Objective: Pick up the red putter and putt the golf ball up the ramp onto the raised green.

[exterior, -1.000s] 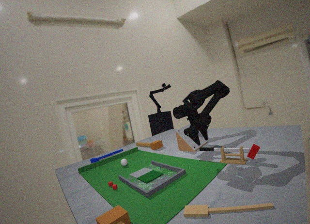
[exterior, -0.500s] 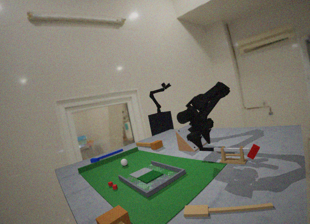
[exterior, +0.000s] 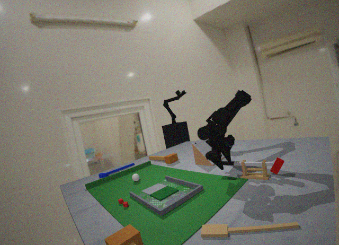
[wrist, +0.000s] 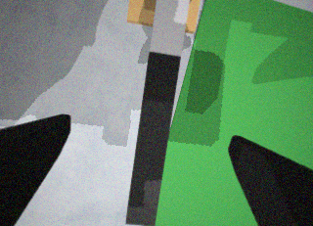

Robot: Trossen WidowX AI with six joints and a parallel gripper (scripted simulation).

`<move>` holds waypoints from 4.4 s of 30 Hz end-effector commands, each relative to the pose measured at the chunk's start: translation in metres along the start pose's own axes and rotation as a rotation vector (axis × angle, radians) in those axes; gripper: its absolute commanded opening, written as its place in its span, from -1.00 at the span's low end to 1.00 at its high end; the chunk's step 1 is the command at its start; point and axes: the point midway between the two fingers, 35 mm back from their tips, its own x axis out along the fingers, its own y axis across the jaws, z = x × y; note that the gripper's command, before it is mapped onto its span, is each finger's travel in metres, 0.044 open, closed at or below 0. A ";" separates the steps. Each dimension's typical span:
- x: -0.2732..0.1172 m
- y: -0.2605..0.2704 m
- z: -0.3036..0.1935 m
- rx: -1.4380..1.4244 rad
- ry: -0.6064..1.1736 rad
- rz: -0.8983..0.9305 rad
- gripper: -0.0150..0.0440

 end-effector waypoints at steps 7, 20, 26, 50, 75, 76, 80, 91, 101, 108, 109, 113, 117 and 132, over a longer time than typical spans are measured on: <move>0.014 0.001 -0.005 0.007 0.003 0.000 1.00; 0.018 0.001 -0.004 -0.002 -0.001 0.001 0.38; 0.018 0.001 -0.004 -0.002 -0.001 0.001 -0.16; -0.035 -0.004 0.004 0.000 0.022 0.003 -0.49; -0.096 -0.034 -0.031 0.243 0.085 -0.037 -0.49; -0.099 -0.036 -0.036 0.266 0.092 -0.041 -0.49; -0.108 -0.046 -0.056 0.355 0.120 -0.060 -0.49; -0.138 -0.065 -0.116 0.610 0.169 -0.112 -0.49; -0.165 -0.070 -0.175 0.834 0.198 -0.153 -0.49; -0.182 -0.067 -0.219 0.989 0.213 -0.177 -0.49; -0.184 -0.066 -0.225 1.011 0.214 -0.181 -0.49; -0.193 -0.061 -0.250 1.099 0.220 -0.193 -0.49; -0.201 -0.054 -0.275 1.187 0.224 -0.205 -0.49; -0.221 -0.011 -0.368 1.514 0.224 -0.240 -0.49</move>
